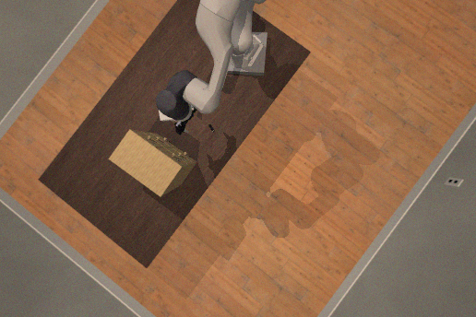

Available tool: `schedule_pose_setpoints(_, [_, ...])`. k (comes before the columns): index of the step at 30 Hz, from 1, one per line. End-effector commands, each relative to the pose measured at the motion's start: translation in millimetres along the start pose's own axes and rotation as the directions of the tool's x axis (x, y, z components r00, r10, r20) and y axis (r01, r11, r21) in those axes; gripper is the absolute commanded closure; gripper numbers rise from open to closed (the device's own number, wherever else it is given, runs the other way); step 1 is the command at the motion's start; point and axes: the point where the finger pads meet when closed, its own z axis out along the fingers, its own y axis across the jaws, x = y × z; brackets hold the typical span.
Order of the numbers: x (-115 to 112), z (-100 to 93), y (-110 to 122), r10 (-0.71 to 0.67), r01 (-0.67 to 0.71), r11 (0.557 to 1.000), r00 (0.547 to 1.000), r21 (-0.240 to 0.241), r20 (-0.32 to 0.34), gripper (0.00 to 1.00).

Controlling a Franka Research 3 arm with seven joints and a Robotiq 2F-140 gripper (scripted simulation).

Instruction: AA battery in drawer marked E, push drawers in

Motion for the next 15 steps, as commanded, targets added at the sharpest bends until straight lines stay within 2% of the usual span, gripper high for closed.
schedule_pose_setpoints(1, [-6.3,0.3,4.5,0.258,-0.258,0.966,0.966,-0.006,-0.016,0.00])
schedule_pose_setpoints(4, [-6.3,0.3,4.5,0.258,-0.258,0.966,0.966,-0.006,-0.016,0.00])
schedule_pose_setpoints(5, [-13.8,0.5,9.5,0.355,-0.355,0.935,0.935,-0.003,-0.015,0.00])
schedule_pose_setpoints(7, [-13.8,0.5,9.5,0.391,-0.391,0.920,0.920,-0.004,-0.017,0.00])
schedule_pose_setpoints(12, [-13.8,0.5,9.5,0.391,-0.391,0.920,0.920,-0.004,-0.017,0.00])
schedule_pose_setpoints(13, [-21.4,0.7,14.9,0.509,-0.510,0.860,0.860,-0.001,-0.017,0.00])
schedule_pose_setpoints(15, [-21.4,0.7,14.9,0.520,-0.521,0.854,0.854,-0.001,-0.018,0.00])
